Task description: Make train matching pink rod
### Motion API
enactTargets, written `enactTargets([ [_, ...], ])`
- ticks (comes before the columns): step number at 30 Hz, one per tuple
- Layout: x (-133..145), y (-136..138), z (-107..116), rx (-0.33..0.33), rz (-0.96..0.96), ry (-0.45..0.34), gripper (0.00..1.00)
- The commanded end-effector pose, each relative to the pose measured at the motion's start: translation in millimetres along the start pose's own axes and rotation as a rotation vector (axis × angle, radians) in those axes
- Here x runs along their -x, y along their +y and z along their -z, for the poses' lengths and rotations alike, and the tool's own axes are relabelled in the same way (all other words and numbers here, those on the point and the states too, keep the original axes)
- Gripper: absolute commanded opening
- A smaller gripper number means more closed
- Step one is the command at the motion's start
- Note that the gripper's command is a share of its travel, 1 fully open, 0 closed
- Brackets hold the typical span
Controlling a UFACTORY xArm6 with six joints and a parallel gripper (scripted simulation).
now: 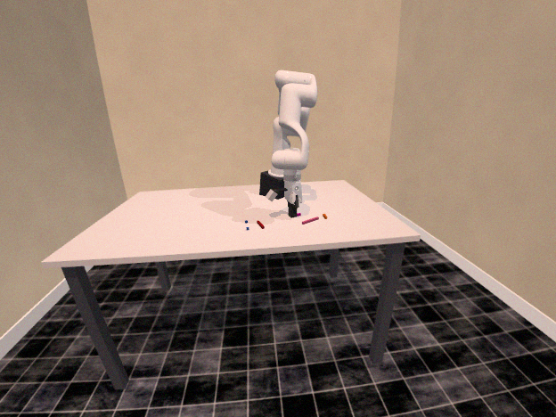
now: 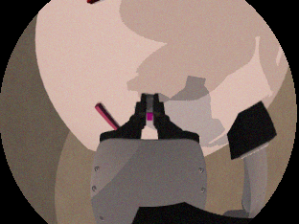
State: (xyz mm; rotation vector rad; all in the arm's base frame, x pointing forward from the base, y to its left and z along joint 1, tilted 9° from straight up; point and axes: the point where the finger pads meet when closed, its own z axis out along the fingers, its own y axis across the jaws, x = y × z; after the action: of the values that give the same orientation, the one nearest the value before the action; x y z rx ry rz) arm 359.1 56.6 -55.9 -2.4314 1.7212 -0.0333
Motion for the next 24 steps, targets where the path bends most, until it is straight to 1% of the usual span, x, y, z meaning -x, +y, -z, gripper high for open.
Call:
enactTargets([
  [1, -0.3, -1.1, 0.7, -0.002, 0.000, 0.001, 0.16],
  [5, -0.3, -1.1, 0.7, -0.002, 0.000, 0.001, 0.16],
  [6, -0.3, -1.1, 0.7, -0.002, 0.000, 0.001, 0.20],
  [8, -0.3, -1.1, 0.7, -0.002, 0.000, 0.001, 0.20],
  [9, -0.3, -1.1, 0.7, -0.002, 0.000, 0.001, 0.24],
  [24, -0.3, -1.1, 3.8, -0.002, 0.000, 0.001, 0.24],
])
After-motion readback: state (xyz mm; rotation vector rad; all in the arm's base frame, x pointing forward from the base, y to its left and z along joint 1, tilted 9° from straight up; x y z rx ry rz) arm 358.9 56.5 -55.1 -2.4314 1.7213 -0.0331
